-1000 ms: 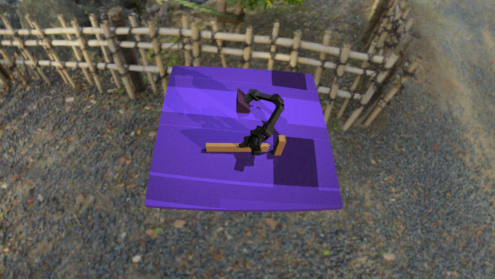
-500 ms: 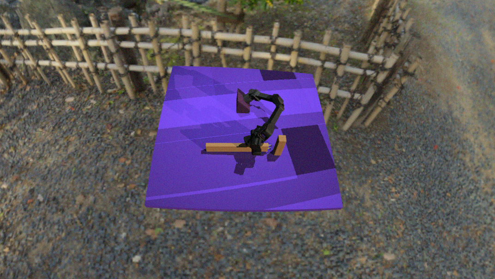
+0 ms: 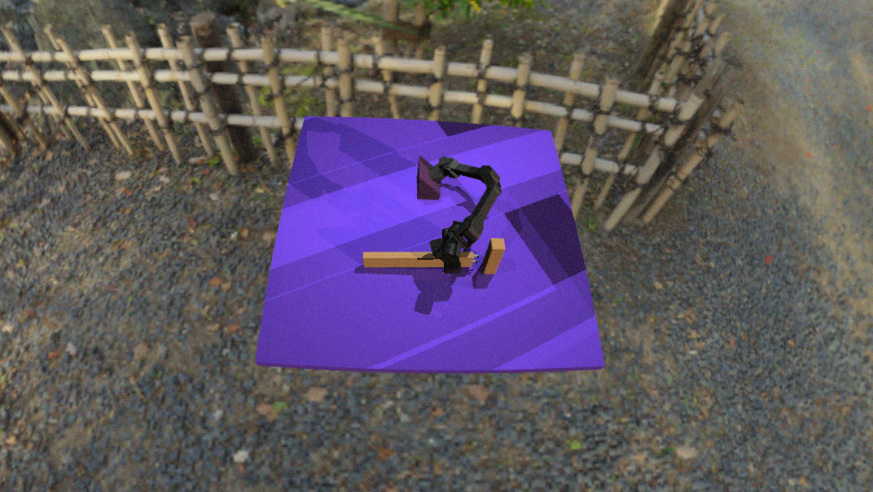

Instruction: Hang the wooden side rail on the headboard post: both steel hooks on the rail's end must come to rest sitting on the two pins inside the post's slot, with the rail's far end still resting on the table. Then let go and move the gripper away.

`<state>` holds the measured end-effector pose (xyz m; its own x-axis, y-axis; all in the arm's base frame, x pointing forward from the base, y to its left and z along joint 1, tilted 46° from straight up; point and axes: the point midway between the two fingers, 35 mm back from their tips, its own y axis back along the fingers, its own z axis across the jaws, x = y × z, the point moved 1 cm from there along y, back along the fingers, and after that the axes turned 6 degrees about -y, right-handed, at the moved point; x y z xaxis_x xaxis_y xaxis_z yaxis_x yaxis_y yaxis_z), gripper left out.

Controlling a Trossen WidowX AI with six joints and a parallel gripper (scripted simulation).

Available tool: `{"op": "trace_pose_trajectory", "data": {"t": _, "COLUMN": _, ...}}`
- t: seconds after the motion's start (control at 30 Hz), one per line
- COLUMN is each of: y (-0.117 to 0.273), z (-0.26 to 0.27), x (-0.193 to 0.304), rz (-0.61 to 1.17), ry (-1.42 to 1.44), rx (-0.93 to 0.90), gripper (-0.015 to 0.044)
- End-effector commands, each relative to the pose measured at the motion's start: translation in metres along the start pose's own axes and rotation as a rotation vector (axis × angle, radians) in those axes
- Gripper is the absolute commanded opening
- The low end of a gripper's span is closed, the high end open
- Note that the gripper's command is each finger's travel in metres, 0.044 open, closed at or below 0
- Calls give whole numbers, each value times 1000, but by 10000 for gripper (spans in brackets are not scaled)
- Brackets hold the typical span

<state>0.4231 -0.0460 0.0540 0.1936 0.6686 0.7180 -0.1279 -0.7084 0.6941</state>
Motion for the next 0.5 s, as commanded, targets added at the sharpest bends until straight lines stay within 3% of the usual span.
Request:
{"op": "trace_pose_trajectory", "data": {"t": 0.0, "y": 8, "z": 2, "x": -2, "rz": -6, "ry": 5, "rx": -18, "gripper": 0}}
{"op": "trace_pose_trajectory", "data": {"t": 0.47, "y": 10, "z": 2, "x": -2, "rz": -6, "ry": 5, "rx": -18, "gripper": 0}}
